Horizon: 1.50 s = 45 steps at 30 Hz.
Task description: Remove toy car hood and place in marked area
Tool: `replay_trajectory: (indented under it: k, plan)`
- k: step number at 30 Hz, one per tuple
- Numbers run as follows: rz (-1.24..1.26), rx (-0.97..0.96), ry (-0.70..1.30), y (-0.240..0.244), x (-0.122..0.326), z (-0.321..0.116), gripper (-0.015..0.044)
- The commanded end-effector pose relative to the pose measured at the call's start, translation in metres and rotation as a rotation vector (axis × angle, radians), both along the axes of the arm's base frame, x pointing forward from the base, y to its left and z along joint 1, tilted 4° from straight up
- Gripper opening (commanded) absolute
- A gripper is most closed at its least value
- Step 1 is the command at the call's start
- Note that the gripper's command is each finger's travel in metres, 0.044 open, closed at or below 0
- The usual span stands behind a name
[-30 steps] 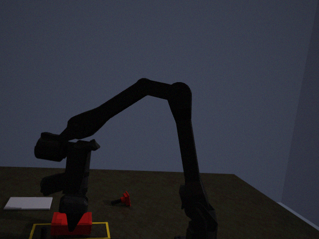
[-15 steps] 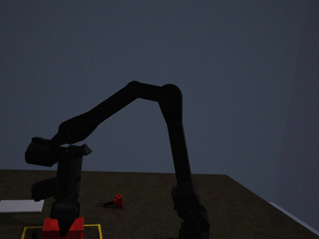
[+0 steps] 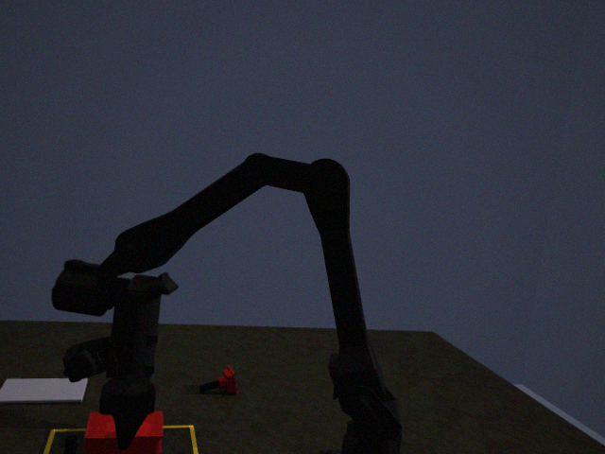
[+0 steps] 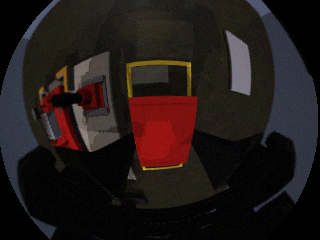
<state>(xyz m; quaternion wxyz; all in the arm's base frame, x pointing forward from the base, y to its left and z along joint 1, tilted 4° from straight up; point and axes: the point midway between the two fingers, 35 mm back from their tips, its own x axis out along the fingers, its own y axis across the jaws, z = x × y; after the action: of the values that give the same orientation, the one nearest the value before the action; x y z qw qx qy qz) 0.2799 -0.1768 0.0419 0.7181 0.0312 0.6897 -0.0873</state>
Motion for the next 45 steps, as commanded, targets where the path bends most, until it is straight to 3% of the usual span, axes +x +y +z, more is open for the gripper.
replay_trajectory:
  k: [1,3,11,45]
  plan:
    - [0.000,0.000,-0.001,0.000,0.000,0.000,0.0394]
    - [0.000,0.000,0.000,0.000,0.001,0.007,0.0440]
    - [-0.001,0.008,0.010,0.005,-0.001,0.075,0.0440]
    - [-0.001,0.008,0.010,0.005,-0.001,0.075,0.0440]
